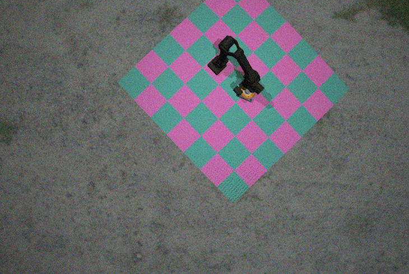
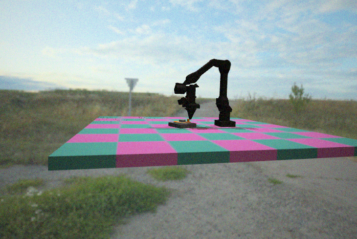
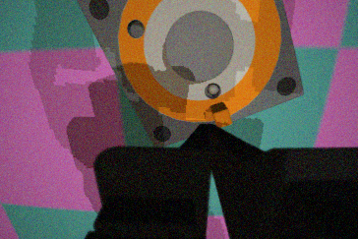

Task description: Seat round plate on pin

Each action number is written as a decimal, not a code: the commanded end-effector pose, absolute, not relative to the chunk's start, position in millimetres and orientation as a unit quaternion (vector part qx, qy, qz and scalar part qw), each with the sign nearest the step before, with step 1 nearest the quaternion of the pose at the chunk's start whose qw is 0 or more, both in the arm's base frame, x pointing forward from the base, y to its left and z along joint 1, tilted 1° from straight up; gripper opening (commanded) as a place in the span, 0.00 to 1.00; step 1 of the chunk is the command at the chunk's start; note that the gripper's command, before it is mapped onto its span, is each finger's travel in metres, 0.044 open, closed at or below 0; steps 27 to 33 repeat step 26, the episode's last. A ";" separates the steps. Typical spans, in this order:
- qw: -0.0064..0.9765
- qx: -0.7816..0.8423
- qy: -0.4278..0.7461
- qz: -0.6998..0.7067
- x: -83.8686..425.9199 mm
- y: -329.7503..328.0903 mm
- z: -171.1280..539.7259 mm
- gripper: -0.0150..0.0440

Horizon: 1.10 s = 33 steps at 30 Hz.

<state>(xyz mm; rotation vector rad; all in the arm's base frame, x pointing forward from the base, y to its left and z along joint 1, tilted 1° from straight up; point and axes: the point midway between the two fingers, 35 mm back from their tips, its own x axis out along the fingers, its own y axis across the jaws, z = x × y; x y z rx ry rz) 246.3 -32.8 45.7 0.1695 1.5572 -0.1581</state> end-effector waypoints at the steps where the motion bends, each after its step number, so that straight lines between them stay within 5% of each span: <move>1: 0.707 0.073 0.700 -0.071 247.2 -33.9 55.7 0.25; 33: 0.705 0.076 0.701 -0.070 245.1 -32.3 84.4 0.25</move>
